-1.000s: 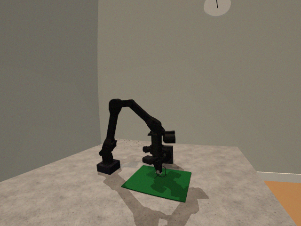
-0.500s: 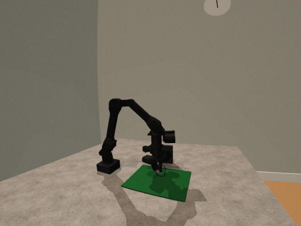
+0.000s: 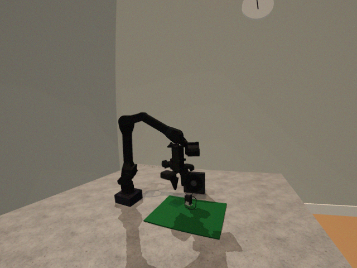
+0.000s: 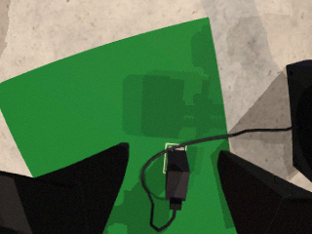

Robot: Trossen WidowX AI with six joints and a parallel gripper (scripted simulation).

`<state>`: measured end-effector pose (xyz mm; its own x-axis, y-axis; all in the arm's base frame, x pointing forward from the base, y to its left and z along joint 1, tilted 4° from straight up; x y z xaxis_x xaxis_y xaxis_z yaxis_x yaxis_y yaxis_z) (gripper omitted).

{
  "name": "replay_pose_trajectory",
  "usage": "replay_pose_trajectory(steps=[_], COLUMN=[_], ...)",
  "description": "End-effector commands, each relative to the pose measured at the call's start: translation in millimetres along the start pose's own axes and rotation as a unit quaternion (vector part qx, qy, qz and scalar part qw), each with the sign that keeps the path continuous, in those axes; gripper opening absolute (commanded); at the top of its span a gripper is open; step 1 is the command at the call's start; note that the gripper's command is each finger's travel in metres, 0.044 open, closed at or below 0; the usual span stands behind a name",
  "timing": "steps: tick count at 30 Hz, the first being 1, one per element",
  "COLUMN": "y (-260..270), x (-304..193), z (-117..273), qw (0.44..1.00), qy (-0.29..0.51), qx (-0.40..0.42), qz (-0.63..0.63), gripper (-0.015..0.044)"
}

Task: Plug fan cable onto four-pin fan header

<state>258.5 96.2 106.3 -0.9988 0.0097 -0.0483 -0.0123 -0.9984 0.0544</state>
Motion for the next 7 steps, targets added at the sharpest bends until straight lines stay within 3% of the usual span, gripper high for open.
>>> replay_pose_trajectory(steps=[1, 7], y=[4.5, 10.3], x=[47.6, 79.6], z=[0.2, -4.9], qw=[1.0, 1.0], qy=[-0.002, -0.003], qx=[0.001, 0.001], qz=[0.001, 0.002], gripper=[0.026, 0.026])
Point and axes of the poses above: the point midway between the two fingers, 35 mm back from their tips, its own z axis back along the fingers, its own y axis across the jaws, x = y × z, the point moved 3 cm from there along z, back along the fingers, and after that the axes turned 13 degrees about z, right-handed, at the moved point
